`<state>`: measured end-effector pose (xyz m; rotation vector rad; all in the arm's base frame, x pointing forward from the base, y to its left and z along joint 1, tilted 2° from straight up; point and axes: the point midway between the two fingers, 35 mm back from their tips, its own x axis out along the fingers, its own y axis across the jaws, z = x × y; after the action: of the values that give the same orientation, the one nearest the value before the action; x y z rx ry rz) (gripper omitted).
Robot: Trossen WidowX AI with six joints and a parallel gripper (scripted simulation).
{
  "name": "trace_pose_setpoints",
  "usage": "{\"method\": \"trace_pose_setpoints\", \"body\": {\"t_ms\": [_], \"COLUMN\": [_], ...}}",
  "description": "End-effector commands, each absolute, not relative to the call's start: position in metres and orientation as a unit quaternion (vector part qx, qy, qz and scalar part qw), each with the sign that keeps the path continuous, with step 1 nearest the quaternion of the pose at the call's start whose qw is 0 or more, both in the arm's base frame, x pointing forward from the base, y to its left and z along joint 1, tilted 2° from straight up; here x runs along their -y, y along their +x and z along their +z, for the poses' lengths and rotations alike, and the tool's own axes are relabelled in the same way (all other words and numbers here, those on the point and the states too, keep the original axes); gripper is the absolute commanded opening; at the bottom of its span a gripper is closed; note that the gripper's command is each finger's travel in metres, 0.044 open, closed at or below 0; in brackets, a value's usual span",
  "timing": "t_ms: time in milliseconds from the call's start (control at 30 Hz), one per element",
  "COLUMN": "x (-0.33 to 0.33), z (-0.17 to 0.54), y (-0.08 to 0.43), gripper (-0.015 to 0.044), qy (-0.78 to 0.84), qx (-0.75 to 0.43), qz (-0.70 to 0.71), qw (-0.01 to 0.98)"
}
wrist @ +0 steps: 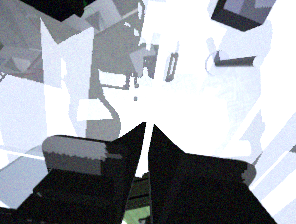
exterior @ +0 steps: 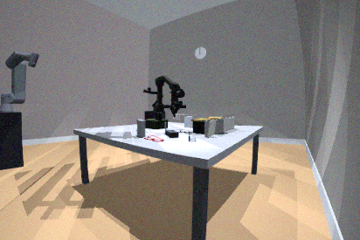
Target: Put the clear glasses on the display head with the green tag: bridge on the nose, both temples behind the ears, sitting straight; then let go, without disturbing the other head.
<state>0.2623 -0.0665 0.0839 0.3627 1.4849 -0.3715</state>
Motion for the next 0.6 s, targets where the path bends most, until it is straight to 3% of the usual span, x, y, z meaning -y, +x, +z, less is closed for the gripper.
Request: {"method": "trace_pose_setpoints", "body": {"t_ms": [0, 200, 567], "x": [0.049, 0.025, 0.025], "z": [0.083, 0.082, 0.074], "y": [0.262, 0.26, 0.262], "gripper": [0.0, 0.0, 0.0], "qy": [0.109, 0.036, 0.034], "qx": [-0.679, -0.687, -0.687], "qz": [-0.118, -0.047, -0.045], "qw": [0.716, 0.724, 0.724]}}
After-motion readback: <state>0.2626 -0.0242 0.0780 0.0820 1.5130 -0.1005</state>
